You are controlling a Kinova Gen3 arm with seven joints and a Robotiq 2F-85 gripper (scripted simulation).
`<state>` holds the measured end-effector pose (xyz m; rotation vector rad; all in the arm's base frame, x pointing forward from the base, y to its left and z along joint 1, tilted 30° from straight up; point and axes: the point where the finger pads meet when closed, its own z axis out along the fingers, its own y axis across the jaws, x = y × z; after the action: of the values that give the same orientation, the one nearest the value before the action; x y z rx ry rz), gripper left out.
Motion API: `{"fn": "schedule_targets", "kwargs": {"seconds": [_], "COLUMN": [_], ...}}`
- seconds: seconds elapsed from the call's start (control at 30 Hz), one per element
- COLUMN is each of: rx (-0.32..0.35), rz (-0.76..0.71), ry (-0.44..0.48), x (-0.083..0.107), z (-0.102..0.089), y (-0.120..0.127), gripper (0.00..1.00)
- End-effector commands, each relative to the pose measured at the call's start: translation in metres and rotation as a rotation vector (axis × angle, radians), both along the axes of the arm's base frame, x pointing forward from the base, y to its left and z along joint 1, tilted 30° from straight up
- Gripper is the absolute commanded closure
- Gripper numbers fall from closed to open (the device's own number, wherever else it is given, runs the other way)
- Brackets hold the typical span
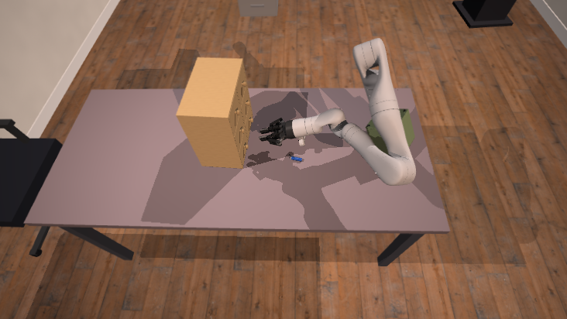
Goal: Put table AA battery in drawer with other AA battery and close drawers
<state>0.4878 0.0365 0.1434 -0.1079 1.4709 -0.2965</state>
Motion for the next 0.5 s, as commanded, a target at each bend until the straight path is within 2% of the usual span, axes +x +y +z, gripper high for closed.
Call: {"fn": "schedule_targets", "kwargs": {"seconds": [0.0, 0.47], "rx": [-0.001, -0.001], "rz": [-0.022, -0.022], "ry": [-0.001, -0.001], "x": [0.002, 0.008], "z": [0.001, 0.003], "y": [-0.016, -0.043], "gripper": [0.67, 0.67]}}
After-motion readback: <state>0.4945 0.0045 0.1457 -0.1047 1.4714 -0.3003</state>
